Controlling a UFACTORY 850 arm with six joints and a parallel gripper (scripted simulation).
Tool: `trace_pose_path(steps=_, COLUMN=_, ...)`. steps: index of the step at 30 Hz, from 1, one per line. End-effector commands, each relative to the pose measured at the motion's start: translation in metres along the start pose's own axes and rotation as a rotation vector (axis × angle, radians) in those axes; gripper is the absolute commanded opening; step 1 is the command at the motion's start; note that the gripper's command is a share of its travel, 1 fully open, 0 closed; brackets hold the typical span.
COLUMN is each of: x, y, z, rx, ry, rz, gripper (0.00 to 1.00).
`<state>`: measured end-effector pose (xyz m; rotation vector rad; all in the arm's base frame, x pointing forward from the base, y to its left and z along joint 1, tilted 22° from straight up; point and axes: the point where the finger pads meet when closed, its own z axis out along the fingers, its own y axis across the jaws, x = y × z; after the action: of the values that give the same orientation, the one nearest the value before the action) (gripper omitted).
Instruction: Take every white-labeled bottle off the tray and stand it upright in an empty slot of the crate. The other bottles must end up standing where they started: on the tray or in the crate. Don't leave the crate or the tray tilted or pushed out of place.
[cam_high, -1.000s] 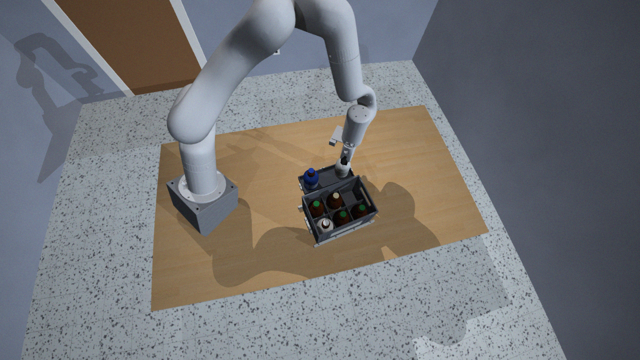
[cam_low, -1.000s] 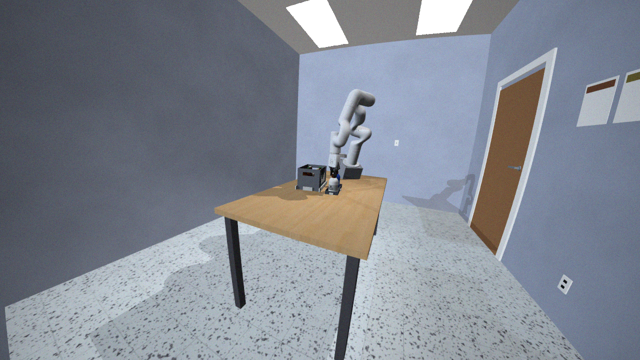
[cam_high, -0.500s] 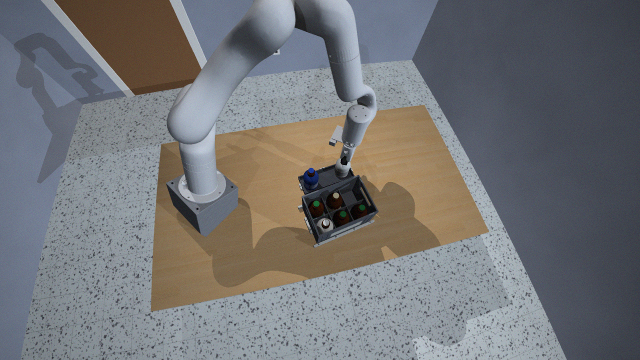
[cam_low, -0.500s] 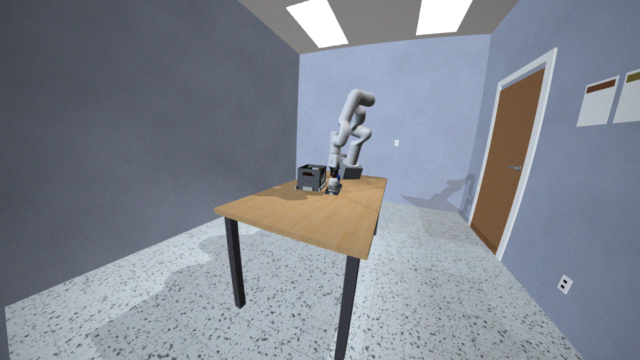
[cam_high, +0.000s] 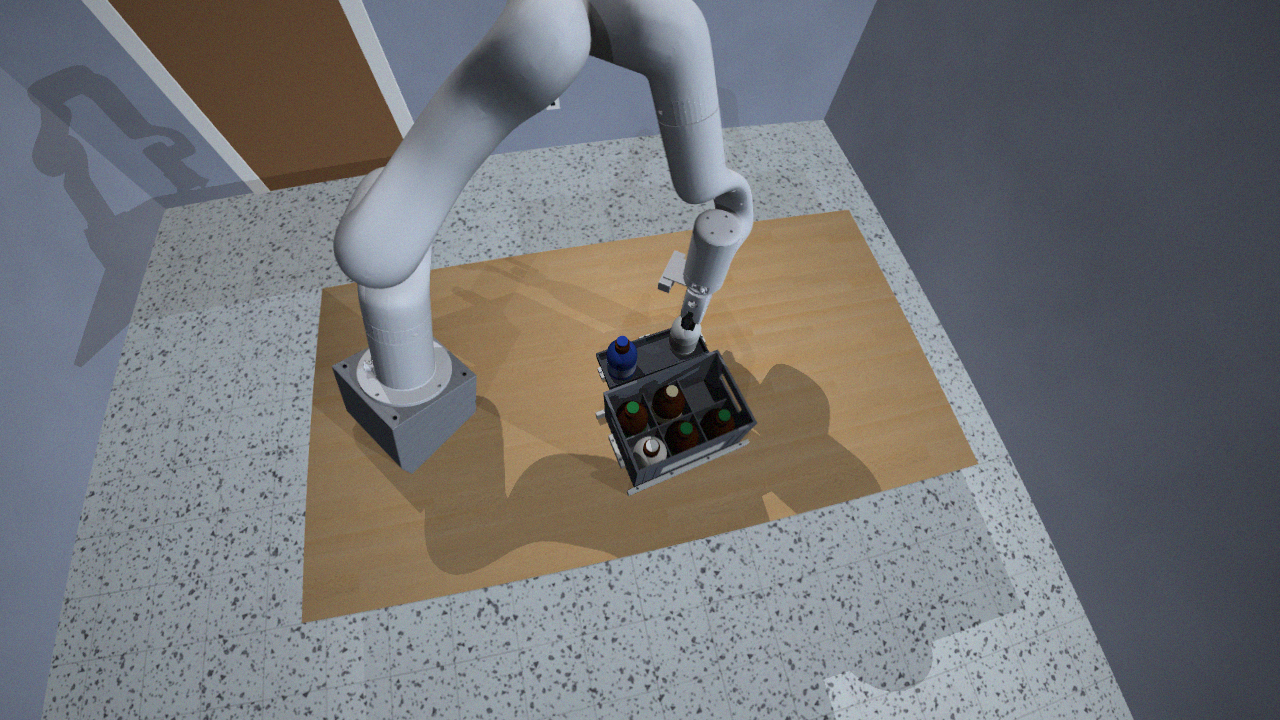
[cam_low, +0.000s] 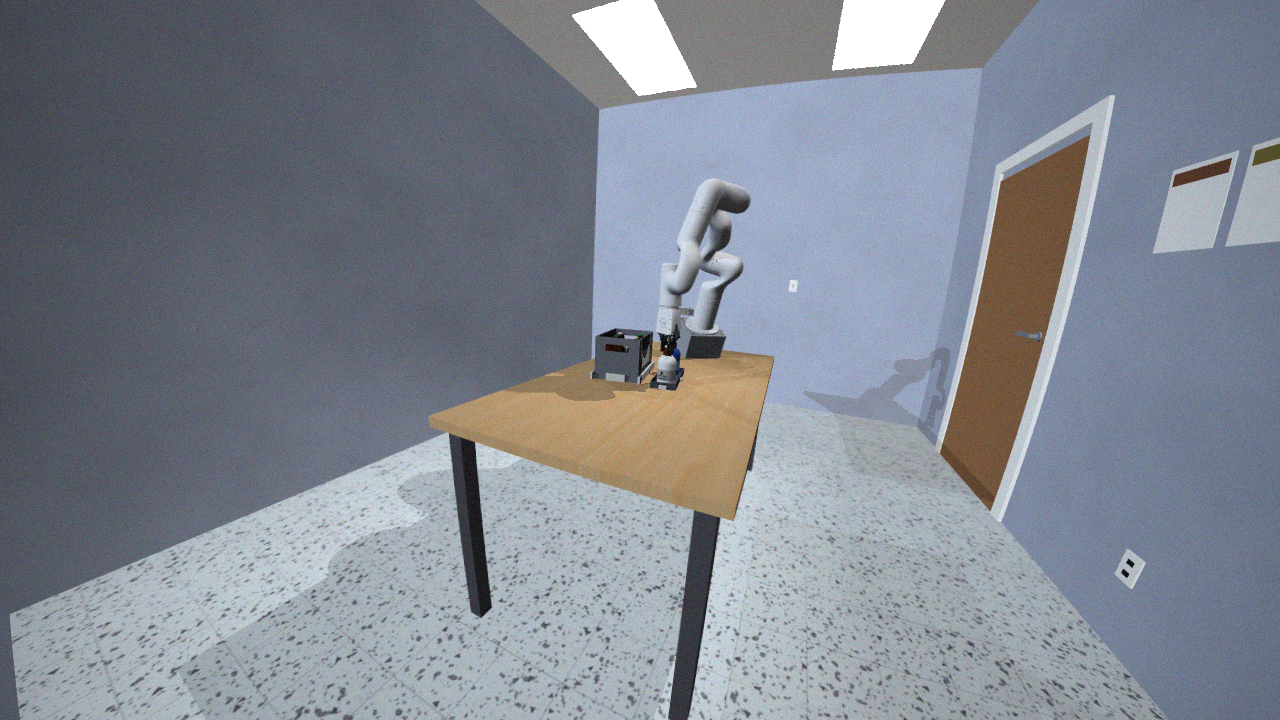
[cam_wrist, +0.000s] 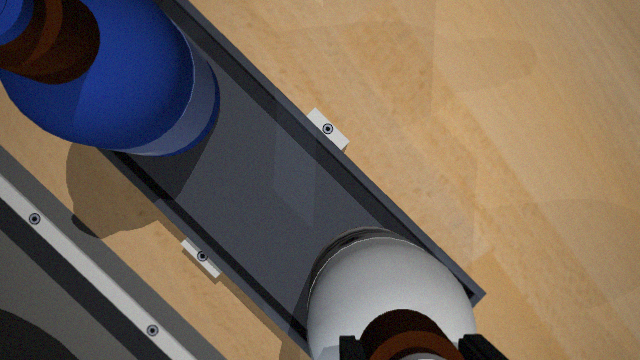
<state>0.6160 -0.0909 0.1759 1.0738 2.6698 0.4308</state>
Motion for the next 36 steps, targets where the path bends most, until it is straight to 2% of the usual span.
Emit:
trace_pose_path(steps=1, x=-0.0011, y=0.0007, z=-0.0012, rx=-0.001, ry=-0.002, rz=0.0, gripper=0.0)
trace_pose_path(steps=36, x=-0.0012, y=0.0007, z=-0.007, rx=-0.001, ry=-0.002, rz=0.0, gripper=0.0)
